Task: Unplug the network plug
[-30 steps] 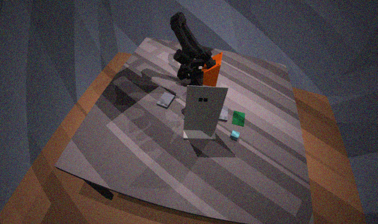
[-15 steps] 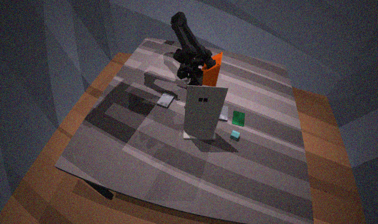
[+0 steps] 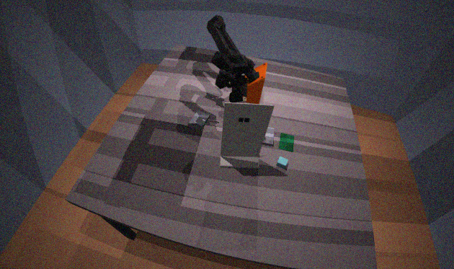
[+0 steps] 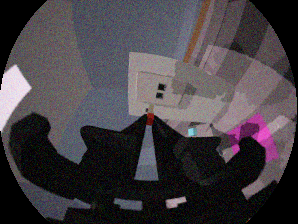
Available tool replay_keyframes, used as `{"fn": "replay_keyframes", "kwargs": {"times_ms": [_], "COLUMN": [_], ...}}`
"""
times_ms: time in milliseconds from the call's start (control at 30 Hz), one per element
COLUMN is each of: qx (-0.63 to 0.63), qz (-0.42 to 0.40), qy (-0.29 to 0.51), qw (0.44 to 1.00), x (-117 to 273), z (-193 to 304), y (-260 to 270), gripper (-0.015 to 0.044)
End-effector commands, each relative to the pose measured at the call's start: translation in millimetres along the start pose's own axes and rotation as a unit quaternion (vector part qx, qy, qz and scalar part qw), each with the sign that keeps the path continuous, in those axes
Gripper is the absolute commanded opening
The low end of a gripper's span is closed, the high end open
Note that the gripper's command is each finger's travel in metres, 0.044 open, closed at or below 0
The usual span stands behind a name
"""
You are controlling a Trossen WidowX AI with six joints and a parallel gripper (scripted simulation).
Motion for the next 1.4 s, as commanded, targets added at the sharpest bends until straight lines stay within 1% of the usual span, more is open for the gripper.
{"fn": "replay_keyframes", "kwargs": {"times_ms": [0,233,367,833,1367], "qx": [0.000,0.000,-0.004,-0.073,-0.123], "qz": [-0.004,-0.005,0.002,0.136,0.279], "qy": [-0.004,-0.003,-0.004,-0.038,-0.099], "qw": [1.000,1.000,1.000,0.987,0.947], "x": [2.6,10.3,10.1,-7.2,-14.6], "z": [0.1,5.9,7.0,18.7,34.3], "y": [12.7,29.5,29.2,-9.1,-53.0], "gripper": [0.0000,0.0000,0.0000,0.0000,0.0000]}}
Point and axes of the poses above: the point midway between the two fingers, 35 mm back from their tips, its own x axis back along the fingers, its own y axis across the jaws, z = x × y, the point moved 7 cm from there along x, back along the fingers, and after that the axes turned 2 degrees about x, right-handed, at the moved point
